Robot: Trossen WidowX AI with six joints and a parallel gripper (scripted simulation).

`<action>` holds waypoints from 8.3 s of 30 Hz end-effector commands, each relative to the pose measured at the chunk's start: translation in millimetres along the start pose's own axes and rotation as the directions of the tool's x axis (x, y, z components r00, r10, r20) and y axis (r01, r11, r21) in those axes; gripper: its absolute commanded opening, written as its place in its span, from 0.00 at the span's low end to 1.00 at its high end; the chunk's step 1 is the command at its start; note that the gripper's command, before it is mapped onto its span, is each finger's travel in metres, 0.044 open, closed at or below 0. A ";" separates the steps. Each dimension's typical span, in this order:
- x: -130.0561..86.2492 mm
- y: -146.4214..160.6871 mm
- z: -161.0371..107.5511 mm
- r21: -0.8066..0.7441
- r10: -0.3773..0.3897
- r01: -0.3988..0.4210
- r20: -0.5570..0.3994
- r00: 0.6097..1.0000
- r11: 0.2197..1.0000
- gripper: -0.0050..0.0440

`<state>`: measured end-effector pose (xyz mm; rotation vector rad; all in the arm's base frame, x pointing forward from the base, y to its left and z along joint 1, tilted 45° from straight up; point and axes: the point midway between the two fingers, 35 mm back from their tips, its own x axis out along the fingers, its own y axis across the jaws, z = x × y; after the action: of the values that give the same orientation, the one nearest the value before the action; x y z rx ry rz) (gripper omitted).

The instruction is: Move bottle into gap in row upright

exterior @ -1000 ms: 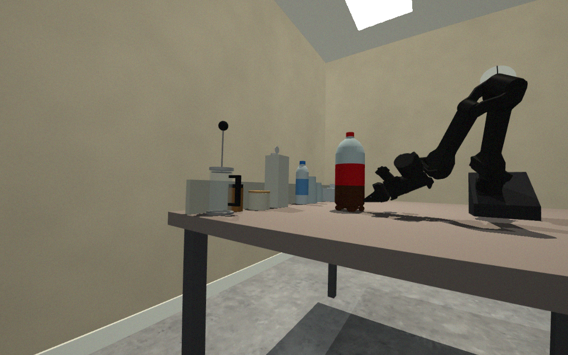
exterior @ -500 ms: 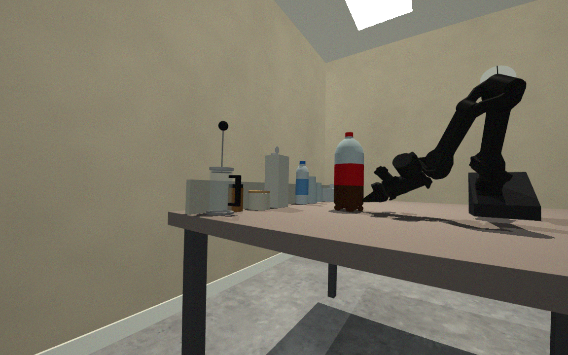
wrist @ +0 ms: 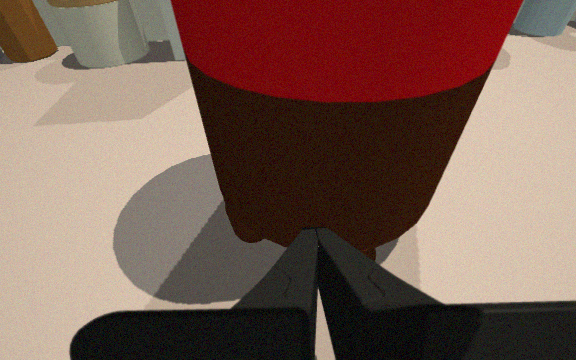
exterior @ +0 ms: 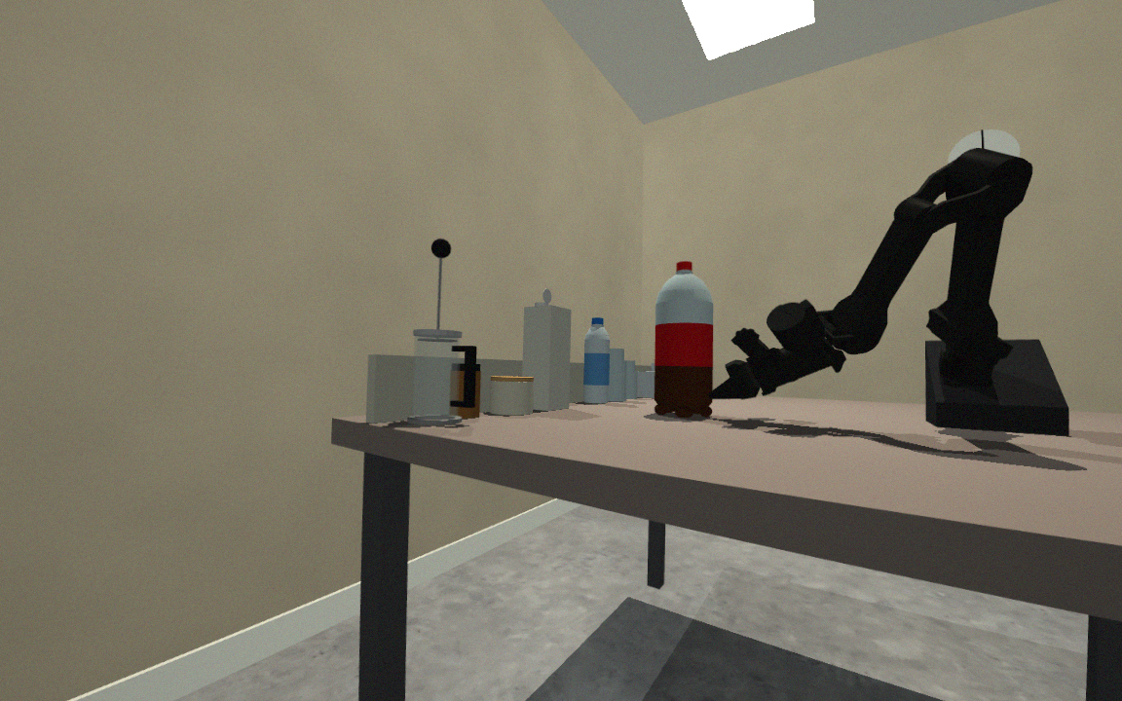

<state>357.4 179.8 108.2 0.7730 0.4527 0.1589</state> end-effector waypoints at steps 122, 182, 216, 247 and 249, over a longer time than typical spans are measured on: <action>36.8 -5.6 20.3 -0.004 0.009 -0.009 0.007 1.000 1.000 0.00; 48.8 -24.4 27.3 -0.004 0.008 -0.008 0.013 1.000 1.000 0.00; 59.1 -23.0 32.1 -0.004 0.012 -0.012 0.012 1.000 1.000 0.00; 66.6 -22.8 35.6 -0.004 0.011 -0.011 0.010 1.000 1.000 0.00; 66.6 -22.8 35.6 -0.004 0.011 -0.011 0.010 1.000 1.000 0.00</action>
<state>426.0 161.1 86.1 0.7733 0.4542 0.1593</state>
